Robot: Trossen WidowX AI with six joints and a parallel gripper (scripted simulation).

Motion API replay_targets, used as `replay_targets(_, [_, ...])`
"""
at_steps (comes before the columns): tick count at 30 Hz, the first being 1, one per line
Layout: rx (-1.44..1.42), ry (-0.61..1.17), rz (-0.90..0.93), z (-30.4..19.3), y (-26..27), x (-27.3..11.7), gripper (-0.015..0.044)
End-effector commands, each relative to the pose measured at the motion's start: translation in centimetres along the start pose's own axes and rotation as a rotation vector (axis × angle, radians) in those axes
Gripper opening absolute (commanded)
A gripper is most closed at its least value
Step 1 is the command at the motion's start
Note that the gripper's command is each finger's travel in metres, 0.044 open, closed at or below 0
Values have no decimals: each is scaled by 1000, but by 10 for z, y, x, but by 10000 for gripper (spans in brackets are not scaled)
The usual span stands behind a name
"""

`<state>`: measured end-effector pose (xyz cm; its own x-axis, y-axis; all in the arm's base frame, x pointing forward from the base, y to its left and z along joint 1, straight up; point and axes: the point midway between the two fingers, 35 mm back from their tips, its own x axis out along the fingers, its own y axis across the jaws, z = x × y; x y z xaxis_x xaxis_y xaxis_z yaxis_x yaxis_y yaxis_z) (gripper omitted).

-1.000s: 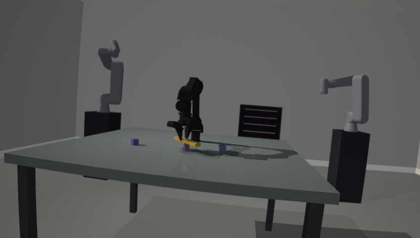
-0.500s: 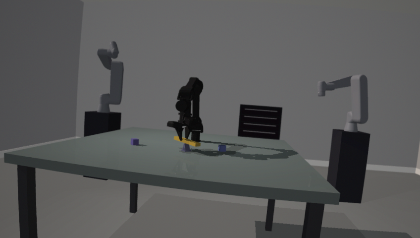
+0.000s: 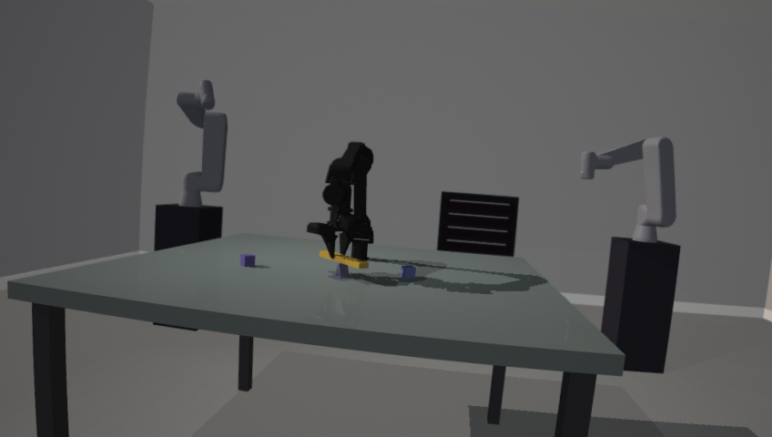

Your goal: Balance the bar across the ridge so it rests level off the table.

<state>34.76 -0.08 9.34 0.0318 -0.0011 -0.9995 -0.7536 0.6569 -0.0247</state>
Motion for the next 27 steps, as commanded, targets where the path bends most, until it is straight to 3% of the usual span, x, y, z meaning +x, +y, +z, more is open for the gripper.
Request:
replay_targets(1, [2, 0, 1, 0, 0, 2, 0])
replay_targets(27, [0, -1, 0, 0, 0, 0, 0])
